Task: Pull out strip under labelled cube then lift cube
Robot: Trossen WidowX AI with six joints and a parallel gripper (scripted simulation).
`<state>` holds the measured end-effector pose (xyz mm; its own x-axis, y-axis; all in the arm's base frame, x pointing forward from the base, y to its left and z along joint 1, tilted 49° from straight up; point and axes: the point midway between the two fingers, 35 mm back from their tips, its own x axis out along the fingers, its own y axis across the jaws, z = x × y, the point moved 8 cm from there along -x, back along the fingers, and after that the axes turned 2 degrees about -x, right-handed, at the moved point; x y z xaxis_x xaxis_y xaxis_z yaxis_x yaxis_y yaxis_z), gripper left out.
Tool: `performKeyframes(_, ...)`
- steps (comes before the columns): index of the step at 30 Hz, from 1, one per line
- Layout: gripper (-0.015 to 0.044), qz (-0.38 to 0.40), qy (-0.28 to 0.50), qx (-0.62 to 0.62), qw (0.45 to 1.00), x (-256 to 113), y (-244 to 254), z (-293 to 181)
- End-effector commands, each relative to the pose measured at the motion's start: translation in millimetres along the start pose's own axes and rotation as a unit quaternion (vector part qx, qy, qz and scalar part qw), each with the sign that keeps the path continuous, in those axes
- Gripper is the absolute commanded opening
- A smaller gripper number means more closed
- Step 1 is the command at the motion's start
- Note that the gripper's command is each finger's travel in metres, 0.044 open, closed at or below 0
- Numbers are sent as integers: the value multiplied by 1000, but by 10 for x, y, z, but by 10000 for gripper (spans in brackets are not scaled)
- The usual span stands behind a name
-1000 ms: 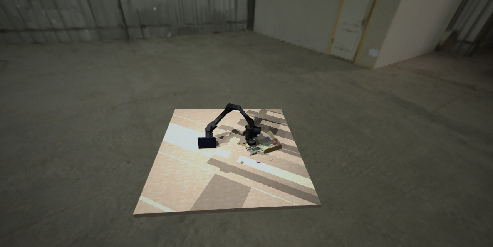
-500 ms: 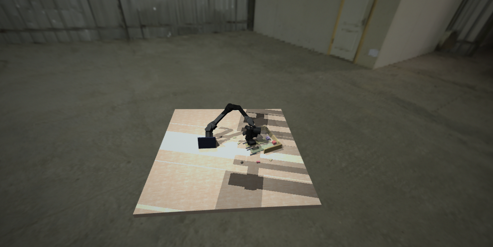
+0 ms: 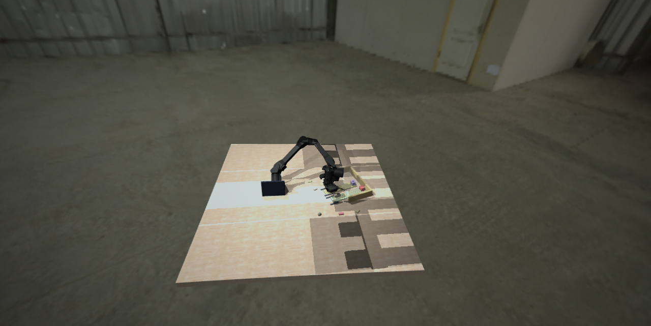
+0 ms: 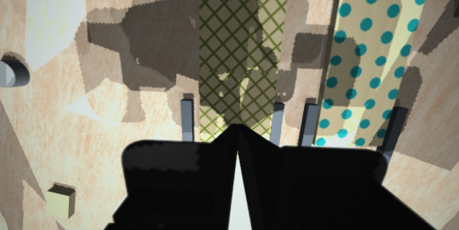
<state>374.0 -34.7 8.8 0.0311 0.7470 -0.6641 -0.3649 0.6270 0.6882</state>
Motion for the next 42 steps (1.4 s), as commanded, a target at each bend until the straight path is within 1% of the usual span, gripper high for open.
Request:
performKeyframes(1,0,4,10,3,1000,58,8,-98)
performKeyframes(42,0,4,10,4,1000,67,17,-718)
